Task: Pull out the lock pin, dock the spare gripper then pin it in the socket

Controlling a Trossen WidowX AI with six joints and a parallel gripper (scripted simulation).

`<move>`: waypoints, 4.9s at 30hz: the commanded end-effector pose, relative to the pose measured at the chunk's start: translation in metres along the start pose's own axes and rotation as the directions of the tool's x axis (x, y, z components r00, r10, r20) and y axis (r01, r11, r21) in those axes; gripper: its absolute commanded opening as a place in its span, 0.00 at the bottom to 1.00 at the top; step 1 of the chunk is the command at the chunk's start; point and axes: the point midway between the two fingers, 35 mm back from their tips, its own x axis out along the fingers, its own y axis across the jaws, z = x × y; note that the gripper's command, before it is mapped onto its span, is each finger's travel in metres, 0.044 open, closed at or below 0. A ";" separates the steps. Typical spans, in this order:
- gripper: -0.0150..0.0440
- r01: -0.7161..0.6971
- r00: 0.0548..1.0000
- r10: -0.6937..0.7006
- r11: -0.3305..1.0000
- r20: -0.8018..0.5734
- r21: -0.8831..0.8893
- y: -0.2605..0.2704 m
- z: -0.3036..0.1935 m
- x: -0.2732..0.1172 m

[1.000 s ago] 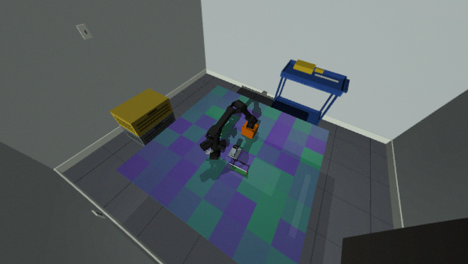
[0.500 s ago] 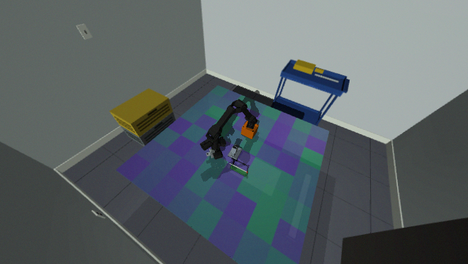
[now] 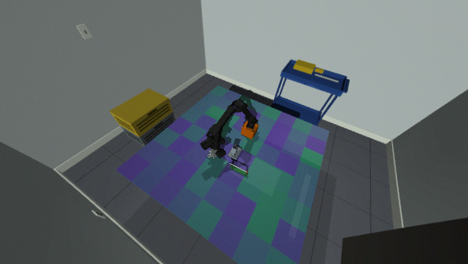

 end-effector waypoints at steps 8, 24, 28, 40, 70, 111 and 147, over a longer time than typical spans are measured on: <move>0.25 -0.003 1.000 0.003 1.000 -0.004 -0.028 0.001 0.001 0.028; 0.30 0.000 1.000 0.000 1.000 -0.004 -0.025 0.000 0.000 0.044; 0.48 0.000 1.000 0.000 1.000 -0.004 -0.025 0.000 0.000 0.044; 1.00 0.000 1.000 0.000 1.000 -0.004 -0.025 0.000 0.000 0.044; 1.00 0.000 1.000 0.000 1.000 0.008 -0.026 0.001 0.005 -0.004; 1.00 0.296 0.940 -0.004 -0.494 -0.342 0.818 -0.001 -0.001 -0.066; 1.00 0.003 0.866 -0.008 -1.000 -0.501 0.022 0.001 -0.002 -0.048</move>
